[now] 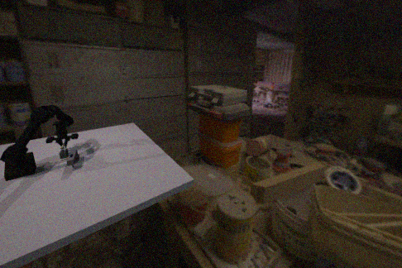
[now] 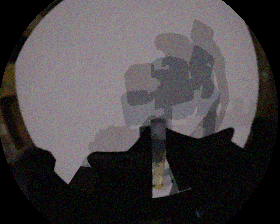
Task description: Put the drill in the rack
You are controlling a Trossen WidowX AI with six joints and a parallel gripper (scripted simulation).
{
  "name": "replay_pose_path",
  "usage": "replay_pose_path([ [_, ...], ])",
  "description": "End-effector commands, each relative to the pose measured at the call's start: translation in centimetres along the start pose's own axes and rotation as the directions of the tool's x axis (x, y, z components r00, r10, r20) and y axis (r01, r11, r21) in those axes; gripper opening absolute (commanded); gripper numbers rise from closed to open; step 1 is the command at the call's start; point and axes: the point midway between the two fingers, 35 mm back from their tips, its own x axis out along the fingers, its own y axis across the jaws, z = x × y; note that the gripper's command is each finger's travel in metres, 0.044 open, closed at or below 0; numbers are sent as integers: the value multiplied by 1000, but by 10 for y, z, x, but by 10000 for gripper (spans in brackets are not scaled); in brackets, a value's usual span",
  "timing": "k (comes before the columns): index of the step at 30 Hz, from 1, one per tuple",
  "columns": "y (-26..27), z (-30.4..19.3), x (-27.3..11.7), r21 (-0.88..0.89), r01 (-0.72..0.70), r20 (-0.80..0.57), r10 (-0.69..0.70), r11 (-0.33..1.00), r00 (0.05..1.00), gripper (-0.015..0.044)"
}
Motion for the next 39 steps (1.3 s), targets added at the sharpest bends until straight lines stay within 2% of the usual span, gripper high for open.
replay_pose_path([
  [1,0,-1,8,-3,3,-2,-3,1000,1000,0],
  [39,0,-2,40,-3,4,-4,-4,1000,1000,0],
])
